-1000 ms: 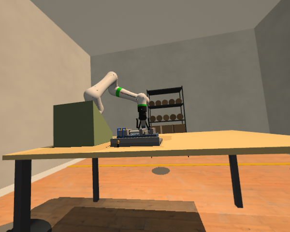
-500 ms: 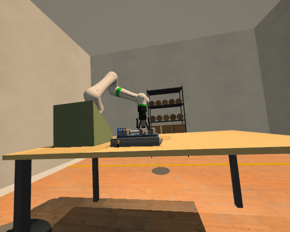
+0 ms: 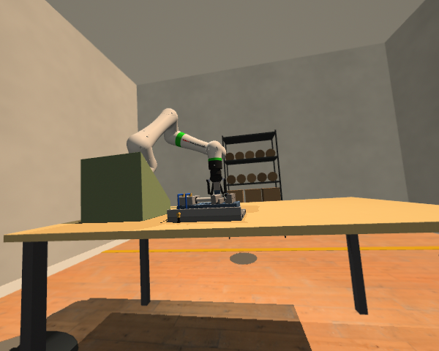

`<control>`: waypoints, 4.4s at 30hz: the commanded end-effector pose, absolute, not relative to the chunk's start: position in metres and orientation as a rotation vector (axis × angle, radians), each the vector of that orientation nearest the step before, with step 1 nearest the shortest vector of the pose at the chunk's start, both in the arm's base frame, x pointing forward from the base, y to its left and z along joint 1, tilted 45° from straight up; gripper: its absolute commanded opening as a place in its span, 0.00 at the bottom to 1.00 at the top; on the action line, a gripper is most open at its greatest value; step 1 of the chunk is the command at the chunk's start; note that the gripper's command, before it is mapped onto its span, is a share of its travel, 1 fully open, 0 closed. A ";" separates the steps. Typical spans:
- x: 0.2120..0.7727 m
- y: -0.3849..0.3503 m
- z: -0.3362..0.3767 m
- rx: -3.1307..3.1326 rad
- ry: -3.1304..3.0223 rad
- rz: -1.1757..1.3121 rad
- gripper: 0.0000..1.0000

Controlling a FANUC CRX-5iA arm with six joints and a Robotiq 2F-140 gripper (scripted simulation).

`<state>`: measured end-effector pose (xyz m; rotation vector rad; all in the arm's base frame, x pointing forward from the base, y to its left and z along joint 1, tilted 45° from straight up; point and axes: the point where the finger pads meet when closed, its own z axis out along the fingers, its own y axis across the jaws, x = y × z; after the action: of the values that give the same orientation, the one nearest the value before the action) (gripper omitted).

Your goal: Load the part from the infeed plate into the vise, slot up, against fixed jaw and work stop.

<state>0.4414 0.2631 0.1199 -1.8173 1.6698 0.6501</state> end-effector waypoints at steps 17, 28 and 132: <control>0.441 0.263 0.120 -1.817 1.670 0.650 0.00; 0.441 0.263 0.120 -1.817 1.670 0.650 0.00; 0.435 0.113 0.272 -1.817 1.670 0.650 0.00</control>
<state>0.4346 0.1137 0.2716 -1.8174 1.6699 0.6506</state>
